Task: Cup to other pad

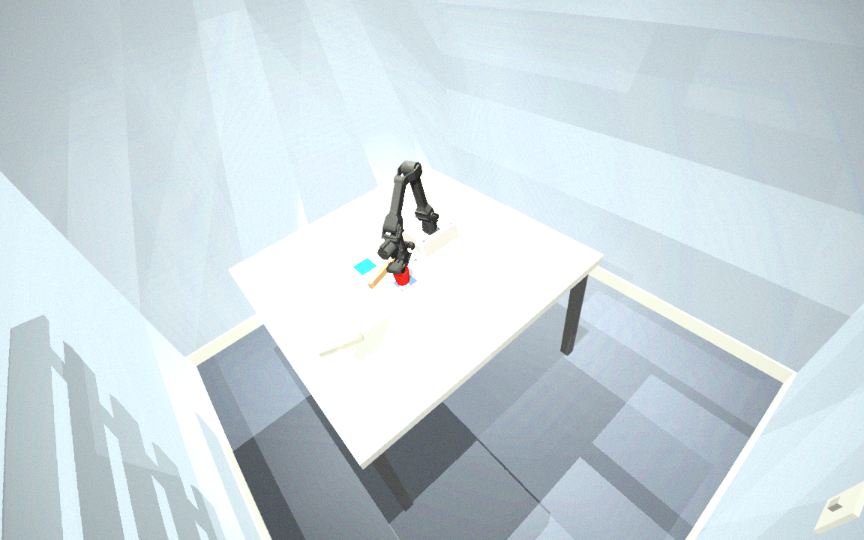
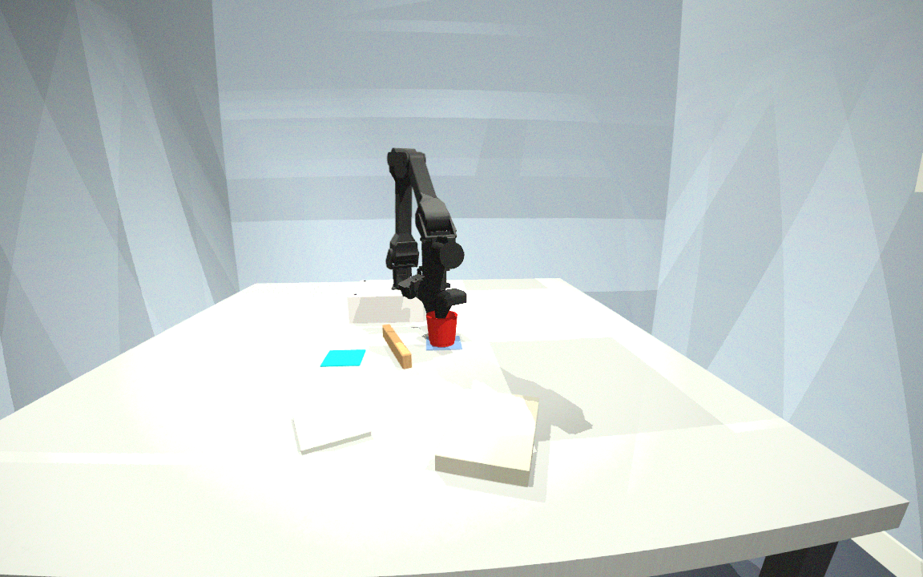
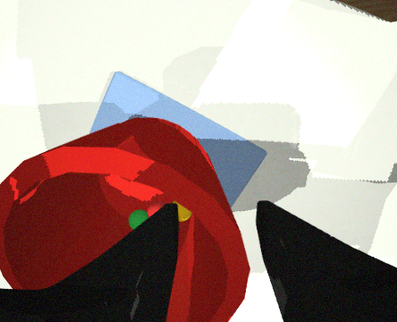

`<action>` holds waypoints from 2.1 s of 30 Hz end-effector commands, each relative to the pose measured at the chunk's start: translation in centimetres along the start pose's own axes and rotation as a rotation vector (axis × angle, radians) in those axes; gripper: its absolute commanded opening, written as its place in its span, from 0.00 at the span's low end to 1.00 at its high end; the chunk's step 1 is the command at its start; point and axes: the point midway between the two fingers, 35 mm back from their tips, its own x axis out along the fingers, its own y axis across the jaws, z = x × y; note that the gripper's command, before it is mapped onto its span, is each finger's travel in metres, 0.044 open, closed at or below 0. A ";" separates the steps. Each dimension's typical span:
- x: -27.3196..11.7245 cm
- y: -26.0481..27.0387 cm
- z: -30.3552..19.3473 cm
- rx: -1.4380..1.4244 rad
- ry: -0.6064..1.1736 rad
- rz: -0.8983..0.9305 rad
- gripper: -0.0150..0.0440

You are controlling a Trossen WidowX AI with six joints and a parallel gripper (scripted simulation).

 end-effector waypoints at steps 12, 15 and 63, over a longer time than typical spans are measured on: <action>0.1 -0.1 0.0 0.000 0.000 -0.002 0.33; 0.1 -0.1 0.0 0.000 0.000 -0.002 0.29; -5.3 -0.7 -0.3 0.001 0.002 -0.012 0.25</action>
